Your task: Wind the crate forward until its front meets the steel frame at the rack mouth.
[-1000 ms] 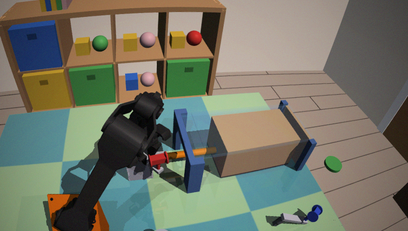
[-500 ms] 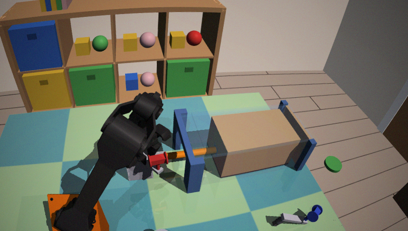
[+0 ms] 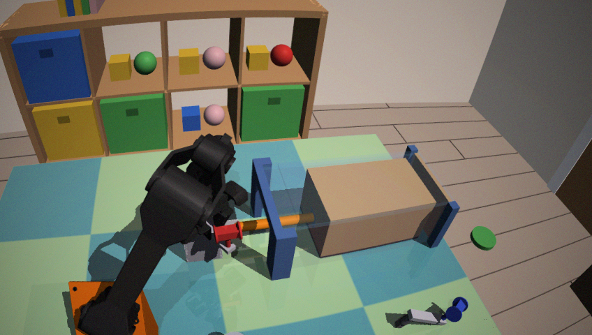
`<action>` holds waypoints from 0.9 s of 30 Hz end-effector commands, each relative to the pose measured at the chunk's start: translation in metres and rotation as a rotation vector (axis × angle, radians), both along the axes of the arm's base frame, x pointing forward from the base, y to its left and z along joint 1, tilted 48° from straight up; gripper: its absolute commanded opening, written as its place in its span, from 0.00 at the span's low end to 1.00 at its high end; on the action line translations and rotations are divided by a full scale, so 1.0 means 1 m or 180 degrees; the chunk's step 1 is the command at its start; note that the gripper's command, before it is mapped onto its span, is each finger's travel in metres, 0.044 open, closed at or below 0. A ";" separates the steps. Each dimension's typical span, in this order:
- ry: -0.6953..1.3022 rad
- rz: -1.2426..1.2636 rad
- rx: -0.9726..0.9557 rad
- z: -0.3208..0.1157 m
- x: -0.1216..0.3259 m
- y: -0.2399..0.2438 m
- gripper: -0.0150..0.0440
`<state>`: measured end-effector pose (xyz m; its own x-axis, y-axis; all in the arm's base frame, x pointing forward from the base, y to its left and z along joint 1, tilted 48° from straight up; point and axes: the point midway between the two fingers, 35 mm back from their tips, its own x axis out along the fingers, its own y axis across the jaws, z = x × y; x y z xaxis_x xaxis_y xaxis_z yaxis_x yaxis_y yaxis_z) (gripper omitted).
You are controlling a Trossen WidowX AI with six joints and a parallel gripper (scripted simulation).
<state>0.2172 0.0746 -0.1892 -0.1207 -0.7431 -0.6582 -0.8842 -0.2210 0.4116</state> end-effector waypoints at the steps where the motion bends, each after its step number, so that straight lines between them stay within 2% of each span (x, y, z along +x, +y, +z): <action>1: 0.0098 0.0071 0.0042 -0.004 0.001 -0.002 0.25; 27: 0.0192 0.0162 0.0068 -0.004 0.001 -0.002 0.25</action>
<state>0.2190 0.0748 -0.1903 -0.1189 -0.7388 -0.6633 -0.8329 -0.2894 0.4716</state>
